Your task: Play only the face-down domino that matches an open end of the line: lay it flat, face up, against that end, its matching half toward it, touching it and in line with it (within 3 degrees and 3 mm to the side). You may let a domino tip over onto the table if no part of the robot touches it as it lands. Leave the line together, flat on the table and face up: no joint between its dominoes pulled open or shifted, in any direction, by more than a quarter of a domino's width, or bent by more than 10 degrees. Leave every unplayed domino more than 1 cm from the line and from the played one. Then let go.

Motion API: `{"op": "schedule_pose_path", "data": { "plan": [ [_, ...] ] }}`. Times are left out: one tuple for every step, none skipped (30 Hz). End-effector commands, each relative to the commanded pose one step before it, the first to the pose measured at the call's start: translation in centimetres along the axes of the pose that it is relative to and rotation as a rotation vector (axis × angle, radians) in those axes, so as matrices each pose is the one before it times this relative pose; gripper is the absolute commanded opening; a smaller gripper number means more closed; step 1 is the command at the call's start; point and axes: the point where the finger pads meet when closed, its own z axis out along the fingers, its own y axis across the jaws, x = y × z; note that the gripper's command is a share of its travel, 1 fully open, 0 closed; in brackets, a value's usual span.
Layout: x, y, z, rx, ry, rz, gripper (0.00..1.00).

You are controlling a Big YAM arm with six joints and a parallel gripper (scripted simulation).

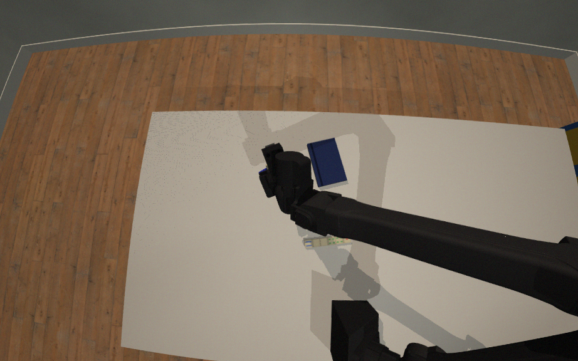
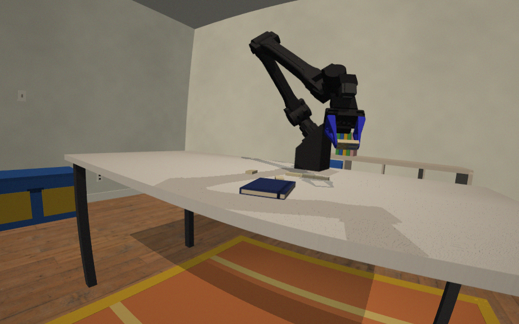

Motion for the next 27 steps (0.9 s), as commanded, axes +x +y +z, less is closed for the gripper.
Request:
{"op": "schedule_pose_path", "data": {
  "plan": [
    [-0.695,-0.588,-0.496,0.00562,-0.12232,-0.01793,0.49],
    [-0.2,-0.114,-0.06,-0.00046,-0.04135,-0.00487,0.49],
    [-0.202,-0.115,-0.052,-0.00046,-0.04135,-0.00487,0.49],
    [-0.203,-0.116,-0.043,-0.00046,-0.04135,-0.00487,0.49],
    [-0.204,-0.117,-0.035,-0.00046,-0.04135,-0.00487,0.49],
    [-0.205,-0.118,-0.027,-0.00046,-0.04135,-0.00487,0.49],
    [-0.205,-0.119,-0.018,-0.00046,-0.04135,-0.00487,0.49],
    [0.0,0.0,0.0,0.0,0.0,0.0,0.49],
    [0.0,0.0,0.0,0.0,0.0,0.0,0.49],
    [0.0,0.0,0.0,0.0,0.0,0.0,0.49],
    [0.0,0.0,0.0,0.0,0.0,0.0,0.49],
    [0.0,0.0,0.0,0.0,0.0,0.0,0.49],
    [0.0,0.0,0.0,0.0,0.0,0.0,0.49],
    [0.0,0.0,0.0,0.0,0.0,0.0,0.49],
    [-0.507,0.543,-0.459,-0.01309,-0.02322,0.03069,0.49],
    [0.268,-0.11,0.072,0.00197,-0.03827,-0.00662,0.49],
    [0.272,-0.108,0.061,0.00197,-0.03827,-0.00662,0.49],
    [0.275,-0.106,0.051,0.00197,-0.03827,-0.00662,0.49],
    [0.277,-0.104,0.041,0.00197,-0.03827,-0.00662,0.49],
    [0.279,-0.102,0.03,0.00197,-0.03827,-0.00662,0.49],
    [0.281,-0.1,0.02,0.00197,-0.03827,-0.00662,0.49],
    [0.282,-0.098,0.009,0.00197,-0.03827,-0.00662,0.49],
    [0.283,-0.097,-0.001,0.00197,-0.03827,-0.00662,0.49],
    [0.283,-0.095,-0.012,0.00197,-0.03827,-0.00662,0.49],
    [0.0,0.0,0.0,0.0,0.0,0.0,0.49],
    [0.0,0.0,0.0,0.0,0.0,0.0,0.49],
    [0.0,0.0,0.0,0.0,0.0,0.0,0.49]
  ]
}}
